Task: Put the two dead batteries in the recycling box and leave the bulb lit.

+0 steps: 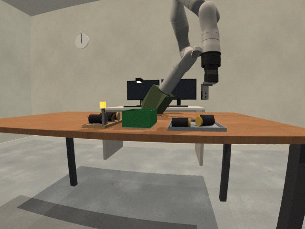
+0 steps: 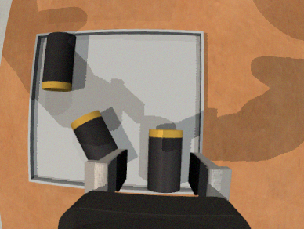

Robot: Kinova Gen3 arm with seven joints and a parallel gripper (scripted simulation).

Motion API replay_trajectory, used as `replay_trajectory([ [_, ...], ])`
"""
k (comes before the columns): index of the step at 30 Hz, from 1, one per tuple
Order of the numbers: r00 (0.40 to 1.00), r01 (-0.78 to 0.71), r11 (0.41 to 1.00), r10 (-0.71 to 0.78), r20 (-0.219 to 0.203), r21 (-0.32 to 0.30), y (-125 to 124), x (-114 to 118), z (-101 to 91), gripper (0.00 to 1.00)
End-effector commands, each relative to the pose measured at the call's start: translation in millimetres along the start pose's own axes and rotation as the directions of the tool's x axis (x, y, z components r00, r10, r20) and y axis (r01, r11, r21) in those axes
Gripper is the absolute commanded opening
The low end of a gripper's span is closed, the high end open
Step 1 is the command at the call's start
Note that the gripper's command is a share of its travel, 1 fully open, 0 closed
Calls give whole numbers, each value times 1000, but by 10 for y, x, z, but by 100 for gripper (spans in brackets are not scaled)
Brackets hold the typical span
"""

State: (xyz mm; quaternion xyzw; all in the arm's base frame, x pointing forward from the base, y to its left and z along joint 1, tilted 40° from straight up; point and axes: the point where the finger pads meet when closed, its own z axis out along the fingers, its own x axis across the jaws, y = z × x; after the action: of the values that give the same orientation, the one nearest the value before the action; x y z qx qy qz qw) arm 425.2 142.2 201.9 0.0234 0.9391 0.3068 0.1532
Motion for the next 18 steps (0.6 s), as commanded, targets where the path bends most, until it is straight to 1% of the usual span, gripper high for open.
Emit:
replay_trajectory([
  [1,1000,17,1000,-17,-15,-2,64,55,153,90],
  [2,1000,17,1000,-17,-15,-2,65,56,194,90],
  [4,1000,17,1000,-17,-15,-2,65,56,194,90],
  [8,1000,17,1000,-17,-15,-2,65,58,327,90],
  [11,1000,17,1000,-17,-15,-2,65,59,389,90],
  [18,1000,17,1000,-17,-15,-2,65,59,422,90],
])
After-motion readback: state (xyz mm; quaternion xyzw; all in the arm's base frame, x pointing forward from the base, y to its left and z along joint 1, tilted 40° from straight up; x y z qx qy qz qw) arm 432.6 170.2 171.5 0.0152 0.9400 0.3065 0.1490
